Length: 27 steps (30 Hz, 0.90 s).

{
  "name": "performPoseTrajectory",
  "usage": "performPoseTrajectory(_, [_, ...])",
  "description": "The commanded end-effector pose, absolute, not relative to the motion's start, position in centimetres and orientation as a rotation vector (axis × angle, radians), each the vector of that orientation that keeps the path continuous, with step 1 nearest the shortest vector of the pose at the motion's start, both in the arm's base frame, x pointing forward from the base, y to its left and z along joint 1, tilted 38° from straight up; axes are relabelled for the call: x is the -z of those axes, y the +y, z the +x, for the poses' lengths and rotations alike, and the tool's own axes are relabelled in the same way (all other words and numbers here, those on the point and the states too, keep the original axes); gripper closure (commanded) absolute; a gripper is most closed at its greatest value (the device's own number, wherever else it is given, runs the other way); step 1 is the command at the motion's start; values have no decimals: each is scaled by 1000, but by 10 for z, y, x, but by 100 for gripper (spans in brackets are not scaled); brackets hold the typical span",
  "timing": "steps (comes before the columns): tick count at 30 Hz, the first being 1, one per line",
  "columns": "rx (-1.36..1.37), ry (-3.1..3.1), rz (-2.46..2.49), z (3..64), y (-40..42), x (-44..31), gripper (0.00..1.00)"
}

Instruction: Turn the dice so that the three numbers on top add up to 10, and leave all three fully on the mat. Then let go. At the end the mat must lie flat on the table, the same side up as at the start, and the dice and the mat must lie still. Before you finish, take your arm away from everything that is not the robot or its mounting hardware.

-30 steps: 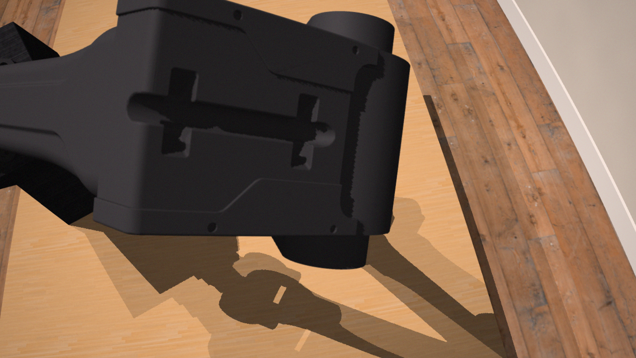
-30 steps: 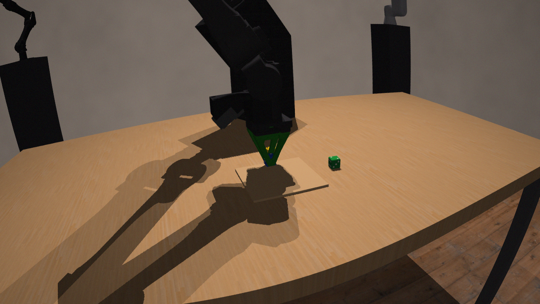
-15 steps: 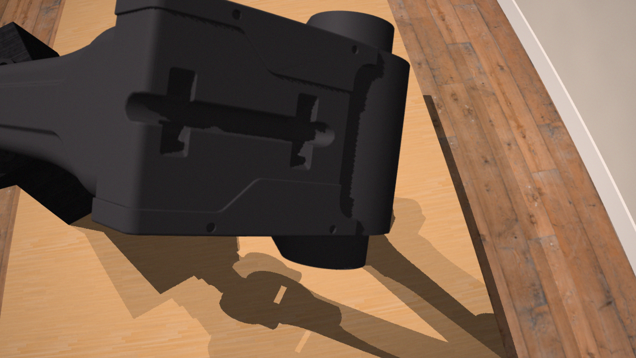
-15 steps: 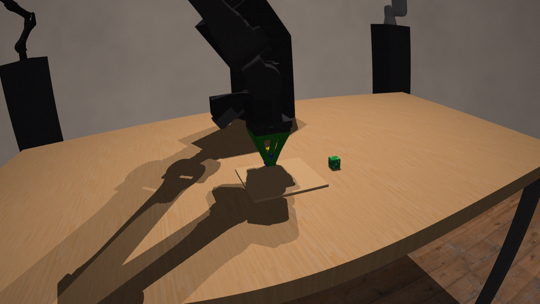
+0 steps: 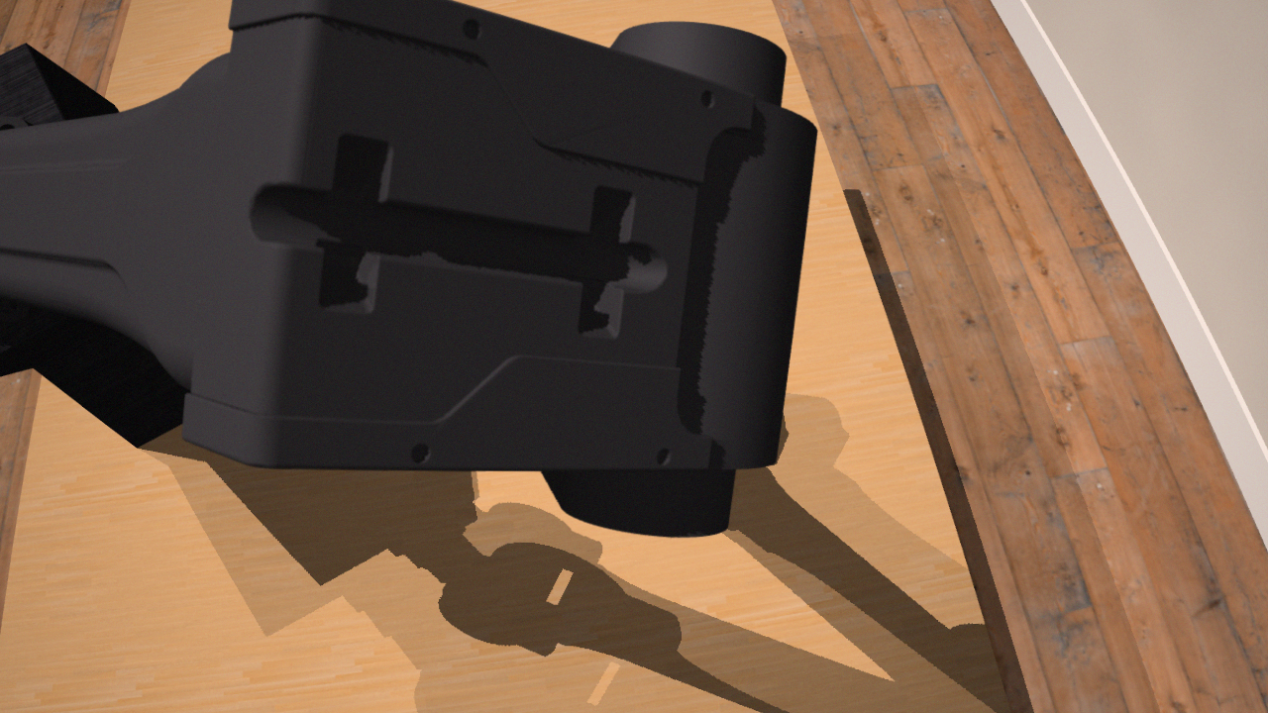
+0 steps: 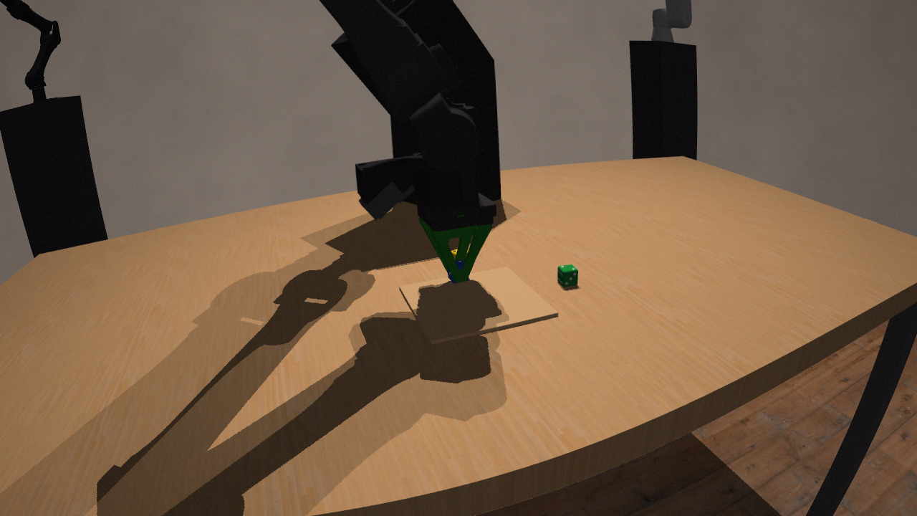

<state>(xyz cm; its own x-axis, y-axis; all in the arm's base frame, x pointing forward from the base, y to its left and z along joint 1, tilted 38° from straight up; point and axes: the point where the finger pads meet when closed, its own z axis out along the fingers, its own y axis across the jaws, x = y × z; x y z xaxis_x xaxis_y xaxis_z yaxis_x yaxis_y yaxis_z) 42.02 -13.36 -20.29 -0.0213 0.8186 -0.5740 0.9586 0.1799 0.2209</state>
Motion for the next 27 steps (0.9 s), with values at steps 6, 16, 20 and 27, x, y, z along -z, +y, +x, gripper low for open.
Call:
performPoseTrajectory(6, [291,1862,1652,425,-135,192,85])
performPoseTrajectory(16, [289,1861,1651,423,-134,192,85])
performPoseTrajectory(20, [290,1861,1651,423,-134,192,85])
performPoseTrajectory(27, [289,1861,1651,423,-134,192,85])
